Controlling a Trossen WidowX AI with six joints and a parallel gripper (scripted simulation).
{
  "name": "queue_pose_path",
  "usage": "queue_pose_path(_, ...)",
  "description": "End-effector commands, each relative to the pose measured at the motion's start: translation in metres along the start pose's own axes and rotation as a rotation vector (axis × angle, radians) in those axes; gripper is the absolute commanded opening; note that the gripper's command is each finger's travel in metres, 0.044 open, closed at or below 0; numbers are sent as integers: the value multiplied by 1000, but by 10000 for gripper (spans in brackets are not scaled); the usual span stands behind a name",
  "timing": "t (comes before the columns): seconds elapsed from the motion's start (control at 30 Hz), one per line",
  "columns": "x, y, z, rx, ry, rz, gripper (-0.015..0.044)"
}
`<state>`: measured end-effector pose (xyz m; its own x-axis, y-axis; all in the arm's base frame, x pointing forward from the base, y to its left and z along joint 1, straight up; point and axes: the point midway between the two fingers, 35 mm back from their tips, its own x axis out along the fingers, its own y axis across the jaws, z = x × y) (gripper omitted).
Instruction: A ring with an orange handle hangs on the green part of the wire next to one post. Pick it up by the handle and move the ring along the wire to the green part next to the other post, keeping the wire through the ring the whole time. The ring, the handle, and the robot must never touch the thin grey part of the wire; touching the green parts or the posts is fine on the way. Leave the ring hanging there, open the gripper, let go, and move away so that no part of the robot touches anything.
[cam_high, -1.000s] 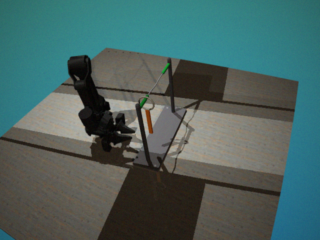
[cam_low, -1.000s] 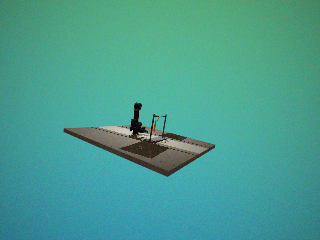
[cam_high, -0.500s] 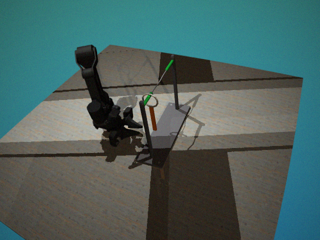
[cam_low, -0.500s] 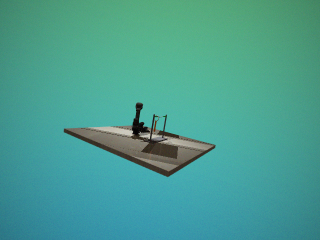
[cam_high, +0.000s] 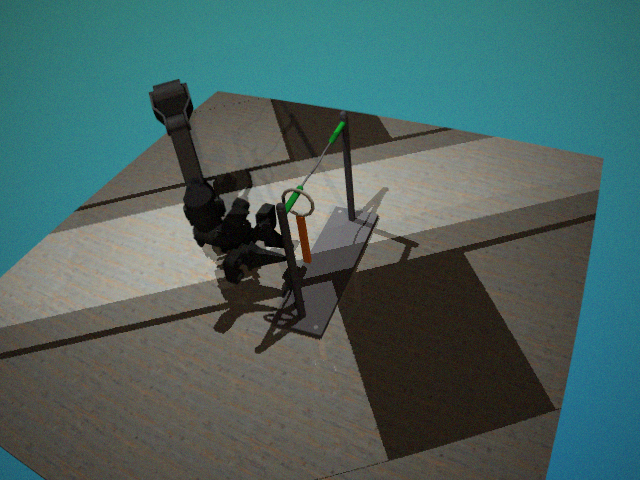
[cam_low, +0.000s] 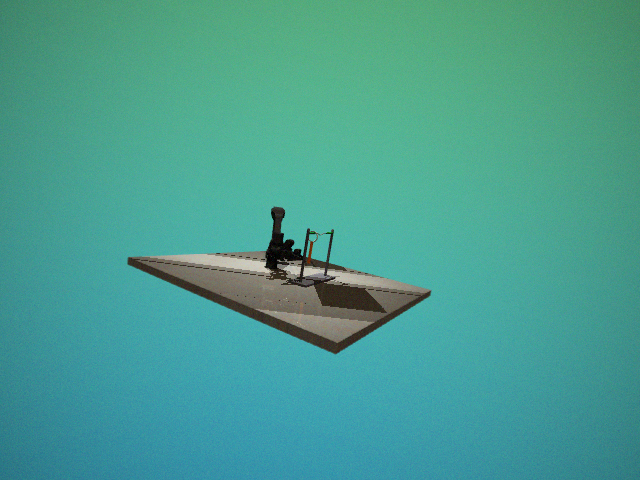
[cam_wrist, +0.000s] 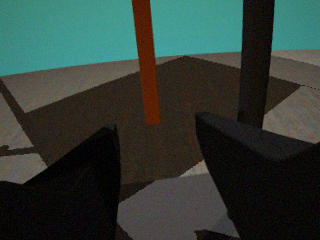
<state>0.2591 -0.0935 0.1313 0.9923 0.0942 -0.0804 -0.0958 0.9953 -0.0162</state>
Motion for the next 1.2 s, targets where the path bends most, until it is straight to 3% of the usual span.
queue_pose_path(0.0, 3, -1, 4, 7, -1, -8, 160)
queue_pose_path(1.17, 53, -4, 7, 7, -4, -8, 160)
